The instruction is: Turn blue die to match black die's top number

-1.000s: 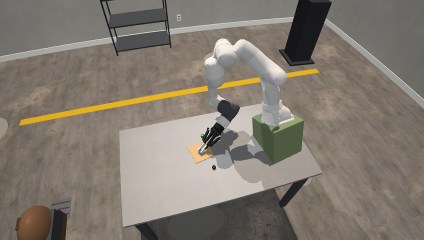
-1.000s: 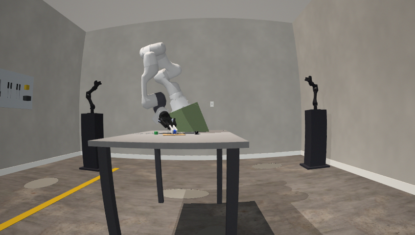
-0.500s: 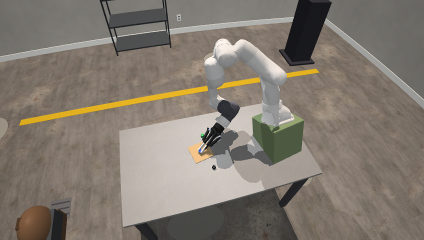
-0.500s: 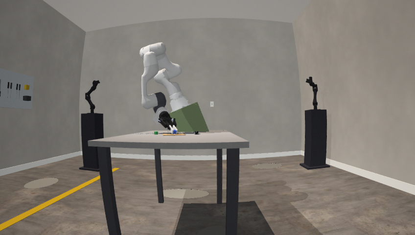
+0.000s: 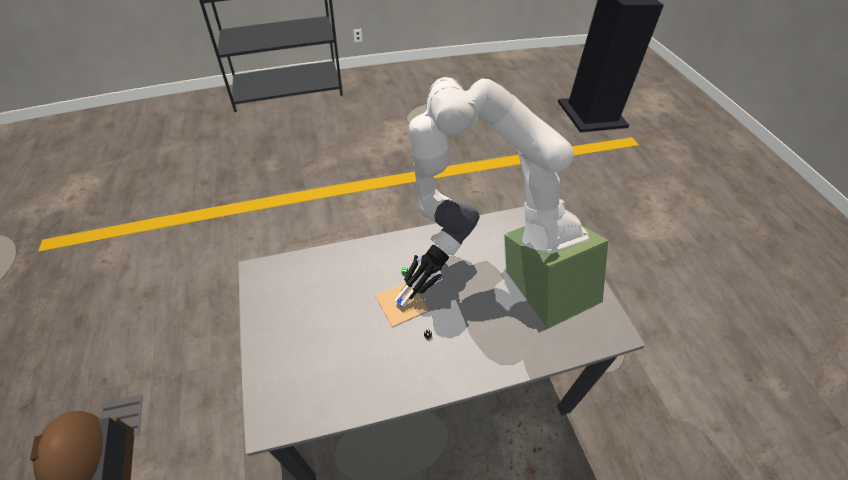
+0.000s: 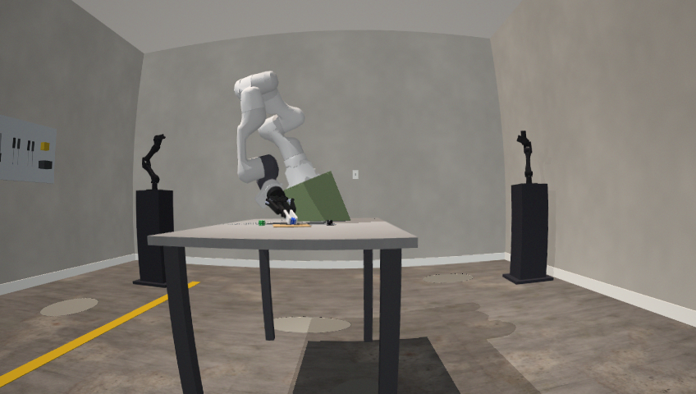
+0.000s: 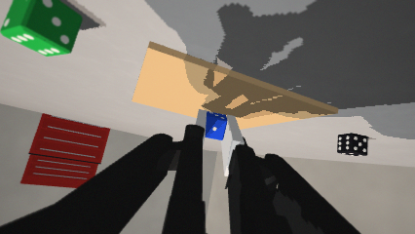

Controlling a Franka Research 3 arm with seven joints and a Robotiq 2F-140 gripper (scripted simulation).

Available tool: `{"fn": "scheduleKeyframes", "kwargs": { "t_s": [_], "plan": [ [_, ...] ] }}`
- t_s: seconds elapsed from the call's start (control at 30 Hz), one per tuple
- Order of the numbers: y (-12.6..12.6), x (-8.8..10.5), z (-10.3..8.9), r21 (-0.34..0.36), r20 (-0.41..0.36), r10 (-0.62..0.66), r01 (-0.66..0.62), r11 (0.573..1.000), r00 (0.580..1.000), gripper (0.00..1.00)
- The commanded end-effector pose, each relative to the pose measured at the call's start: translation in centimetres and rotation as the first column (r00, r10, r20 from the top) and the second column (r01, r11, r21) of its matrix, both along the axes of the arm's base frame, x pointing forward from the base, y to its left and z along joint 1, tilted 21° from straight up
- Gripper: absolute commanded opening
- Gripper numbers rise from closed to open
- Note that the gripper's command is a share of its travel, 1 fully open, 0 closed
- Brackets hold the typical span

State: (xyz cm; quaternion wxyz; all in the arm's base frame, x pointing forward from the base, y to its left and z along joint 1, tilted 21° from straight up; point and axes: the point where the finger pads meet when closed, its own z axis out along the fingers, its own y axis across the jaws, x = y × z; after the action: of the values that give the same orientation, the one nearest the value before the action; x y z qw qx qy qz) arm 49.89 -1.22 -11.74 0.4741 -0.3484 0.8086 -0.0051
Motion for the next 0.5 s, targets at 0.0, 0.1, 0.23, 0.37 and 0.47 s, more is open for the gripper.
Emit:
{"fn": "scheduleKeyframes", "kwargs": {
  "t_s": [0.0, 0.1, 0.23, 0.37, 0.47],
  "plan": [
    [-0.14, 0.07, 0.01, -0.003, 0.003, 0.002, -0.002, 1.0, 1.0, 0.09],
    [-0.14, 0.07, 0.01, -0.003, 0.003, 0.002, -0.002, 1.0, 1.0, 0.09],
    [-0.14, 0.07, 0.01, -0.003, 0.003, 0.002, -0.002, 1.0, 1.0, 0.12],
    [-0.14, 0.07, 0.01, -0.003, 0.003, 0.002, -0.002, 1.0, 1.0, 0.14],
    [-0.14, 0.07, 0.01, -0.003, 0.003, 0.002, -0.002, 1.0, 1.0, 0.17]
  ]
}}
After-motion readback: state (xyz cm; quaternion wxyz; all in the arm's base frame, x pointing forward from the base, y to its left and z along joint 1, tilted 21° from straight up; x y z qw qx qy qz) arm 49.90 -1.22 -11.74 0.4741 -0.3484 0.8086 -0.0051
